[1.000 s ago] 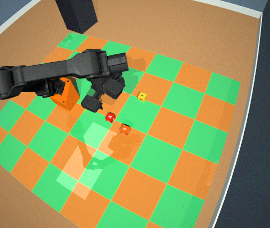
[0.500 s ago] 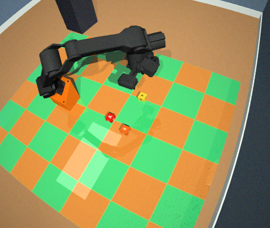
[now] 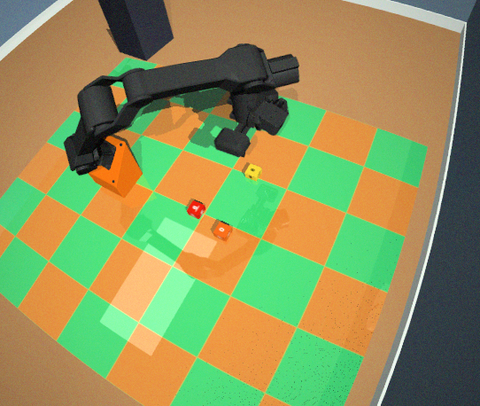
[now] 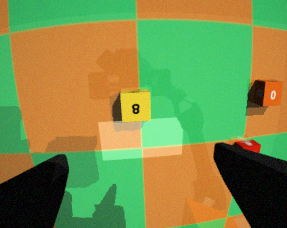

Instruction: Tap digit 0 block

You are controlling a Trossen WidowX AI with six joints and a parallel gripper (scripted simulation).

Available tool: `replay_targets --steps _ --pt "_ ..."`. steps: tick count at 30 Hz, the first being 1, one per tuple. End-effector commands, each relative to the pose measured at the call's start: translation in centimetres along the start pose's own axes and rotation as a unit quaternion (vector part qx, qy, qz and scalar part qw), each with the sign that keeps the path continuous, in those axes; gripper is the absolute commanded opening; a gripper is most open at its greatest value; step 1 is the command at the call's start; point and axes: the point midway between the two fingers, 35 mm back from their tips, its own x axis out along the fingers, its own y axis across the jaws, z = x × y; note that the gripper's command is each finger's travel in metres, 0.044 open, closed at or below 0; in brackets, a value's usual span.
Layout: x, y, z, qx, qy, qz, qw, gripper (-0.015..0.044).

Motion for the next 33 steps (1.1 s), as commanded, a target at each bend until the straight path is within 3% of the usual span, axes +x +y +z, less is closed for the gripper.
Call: replay_targets --steps 1,6,16,33 --pt "0.1 0.0 -0.1 0.001 0.003 0.0 1.0 0.04" --pt "-0.1 -1.2 0.3 0.0 0.002 0.001 1.0 0.04" --pt "0.1 -17.0 1.1 0.0 0.003 -0.004 1.0 0.04" --pt "0.1 -17.3 1.1 0.0 0.003 -0.005 1.0 0.04"
